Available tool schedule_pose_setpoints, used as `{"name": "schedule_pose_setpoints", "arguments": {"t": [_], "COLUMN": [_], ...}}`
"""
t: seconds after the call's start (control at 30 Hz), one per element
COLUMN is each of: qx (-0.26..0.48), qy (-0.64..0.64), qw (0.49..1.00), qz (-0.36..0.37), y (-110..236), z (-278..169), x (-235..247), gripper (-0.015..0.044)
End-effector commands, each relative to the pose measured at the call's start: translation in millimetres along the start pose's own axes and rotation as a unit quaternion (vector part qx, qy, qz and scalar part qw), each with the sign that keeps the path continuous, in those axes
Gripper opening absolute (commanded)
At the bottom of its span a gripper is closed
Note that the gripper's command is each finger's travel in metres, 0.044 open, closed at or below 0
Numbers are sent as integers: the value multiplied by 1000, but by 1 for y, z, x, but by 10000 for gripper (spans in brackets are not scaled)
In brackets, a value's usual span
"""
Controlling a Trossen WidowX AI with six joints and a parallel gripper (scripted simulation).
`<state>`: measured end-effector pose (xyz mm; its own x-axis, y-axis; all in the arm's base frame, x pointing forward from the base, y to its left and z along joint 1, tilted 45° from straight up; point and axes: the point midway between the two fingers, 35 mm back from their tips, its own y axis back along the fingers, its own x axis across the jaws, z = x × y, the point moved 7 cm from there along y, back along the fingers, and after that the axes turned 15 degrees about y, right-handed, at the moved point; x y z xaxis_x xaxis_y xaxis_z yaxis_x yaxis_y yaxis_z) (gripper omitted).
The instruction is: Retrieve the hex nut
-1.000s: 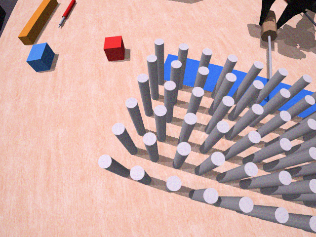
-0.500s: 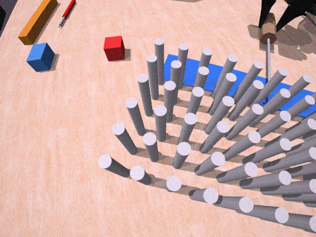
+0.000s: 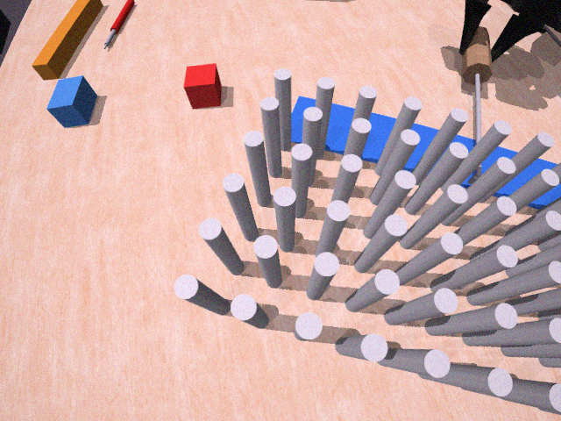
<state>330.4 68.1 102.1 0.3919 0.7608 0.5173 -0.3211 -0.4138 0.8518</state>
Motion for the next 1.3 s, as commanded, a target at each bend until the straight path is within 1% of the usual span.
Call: {"name": "schedule_pose_setpoints", "arguments": {"t": [0.0, 1.27], "qx": [-5, -6], "qy": [0, 1], "qw": [1000, 1000], "qz": [2, 2], "y": [0, -9], "z": [6, 31], "x": [-1, -7], "gripper": [0, 0]}}
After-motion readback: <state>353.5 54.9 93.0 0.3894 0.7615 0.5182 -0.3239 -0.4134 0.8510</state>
